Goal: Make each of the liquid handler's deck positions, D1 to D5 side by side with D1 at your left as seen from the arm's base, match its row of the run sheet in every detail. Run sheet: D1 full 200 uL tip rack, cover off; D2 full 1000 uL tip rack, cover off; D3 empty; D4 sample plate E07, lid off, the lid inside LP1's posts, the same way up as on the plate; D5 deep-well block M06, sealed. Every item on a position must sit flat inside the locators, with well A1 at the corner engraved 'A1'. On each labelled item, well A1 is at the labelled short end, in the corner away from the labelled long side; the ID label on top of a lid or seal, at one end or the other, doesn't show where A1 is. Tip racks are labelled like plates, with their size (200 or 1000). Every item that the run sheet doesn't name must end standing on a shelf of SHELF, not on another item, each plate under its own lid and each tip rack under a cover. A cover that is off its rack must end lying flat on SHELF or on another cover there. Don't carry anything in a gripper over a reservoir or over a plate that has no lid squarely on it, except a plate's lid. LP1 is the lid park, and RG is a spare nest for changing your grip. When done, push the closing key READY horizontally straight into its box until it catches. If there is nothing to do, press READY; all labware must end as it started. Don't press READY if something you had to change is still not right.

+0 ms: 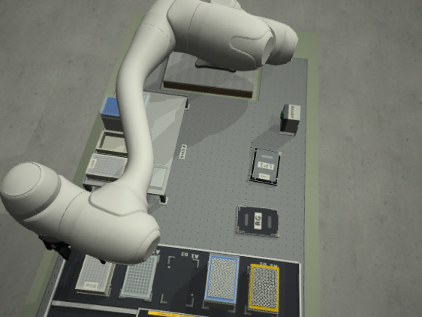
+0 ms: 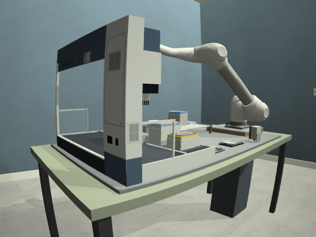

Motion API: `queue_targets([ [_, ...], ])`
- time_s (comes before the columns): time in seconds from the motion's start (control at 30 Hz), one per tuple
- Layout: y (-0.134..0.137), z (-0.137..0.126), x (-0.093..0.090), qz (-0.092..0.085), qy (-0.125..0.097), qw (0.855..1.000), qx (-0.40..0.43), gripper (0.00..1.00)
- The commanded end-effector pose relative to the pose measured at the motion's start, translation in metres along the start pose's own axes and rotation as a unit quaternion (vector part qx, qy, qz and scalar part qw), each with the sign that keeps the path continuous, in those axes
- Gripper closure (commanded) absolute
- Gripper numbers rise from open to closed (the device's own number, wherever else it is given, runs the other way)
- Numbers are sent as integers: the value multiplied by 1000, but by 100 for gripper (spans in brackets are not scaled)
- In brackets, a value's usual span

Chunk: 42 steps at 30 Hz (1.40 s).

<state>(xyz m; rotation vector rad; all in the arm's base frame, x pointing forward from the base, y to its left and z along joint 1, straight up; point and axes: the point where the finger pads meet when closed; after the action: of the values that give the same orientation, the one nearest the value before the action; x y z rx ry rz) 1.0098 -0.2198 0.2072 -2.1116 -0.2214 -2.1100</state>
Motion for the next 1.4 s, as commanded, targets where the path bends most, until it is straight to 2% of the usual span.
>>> queue_targets([
  [0.0,0,0,-3,0,1,1000,0,34],
  [1.37,0,0,-62,0,1,1000,0,34],
])
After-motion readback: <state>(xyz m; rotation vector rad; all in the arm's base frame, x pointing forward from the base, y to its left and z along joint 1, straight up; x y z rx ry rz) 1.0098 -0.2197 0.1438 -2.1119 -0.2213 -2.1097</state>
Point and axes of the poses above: the point where the finger pads meet when closed, its own x axis back along the fingers, its own y axis across the jaws, z = x × y, and after that the axes turned 10 degrees about x, right-handed
